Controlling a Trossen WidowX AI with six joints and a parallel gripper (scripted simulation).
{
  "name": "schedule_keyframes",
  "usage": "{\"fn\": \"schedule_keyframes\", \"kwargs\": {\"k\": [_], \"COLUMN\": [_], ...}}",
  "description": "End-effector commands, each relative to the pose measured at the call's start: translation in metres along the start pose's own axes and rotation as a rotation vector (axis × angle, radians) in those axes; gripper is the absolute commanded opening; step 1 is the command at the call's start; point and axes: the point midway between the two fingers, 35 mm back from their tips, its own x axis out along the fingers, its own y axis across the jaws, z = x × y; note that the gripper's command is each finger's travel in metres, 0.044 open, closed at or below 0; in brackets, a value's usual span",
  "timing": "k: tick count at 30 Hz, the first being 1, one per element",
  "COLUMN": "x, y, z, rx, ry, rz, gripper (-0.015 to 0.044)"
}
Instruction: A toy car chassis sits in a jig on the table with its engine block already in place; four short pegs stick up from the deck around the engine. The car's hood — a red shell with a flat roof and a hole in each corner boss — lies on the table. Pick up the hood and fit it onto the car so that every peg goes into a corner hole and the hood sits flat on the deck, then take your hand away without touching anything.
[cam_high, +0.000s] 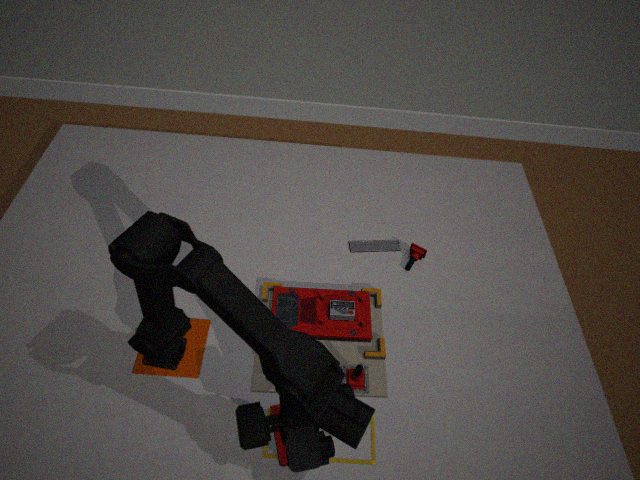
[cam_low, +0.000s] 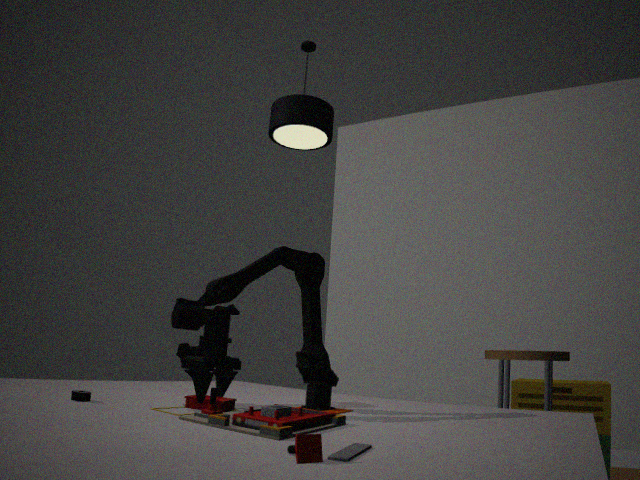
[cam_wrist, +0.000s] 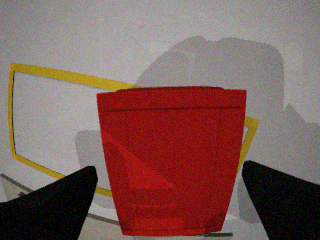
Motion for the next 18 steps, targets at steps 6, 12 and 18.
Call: {"fn": "schedule_keyframes", "kwargs": {"k": [6,12,18], "x": [0.0061,0.0090,0.0059], "y": [-0.0010,-0.0011,-0.0001], "z": [-0.0012,-0.0013,-0.0001], "rx": [-0.001,-0.001,0.000], "ry": [0.004,0.004,0.000], "rz": [-0.003,-0.003,0.000], "gripper": [0.0440,0.0440,0.0341]}}
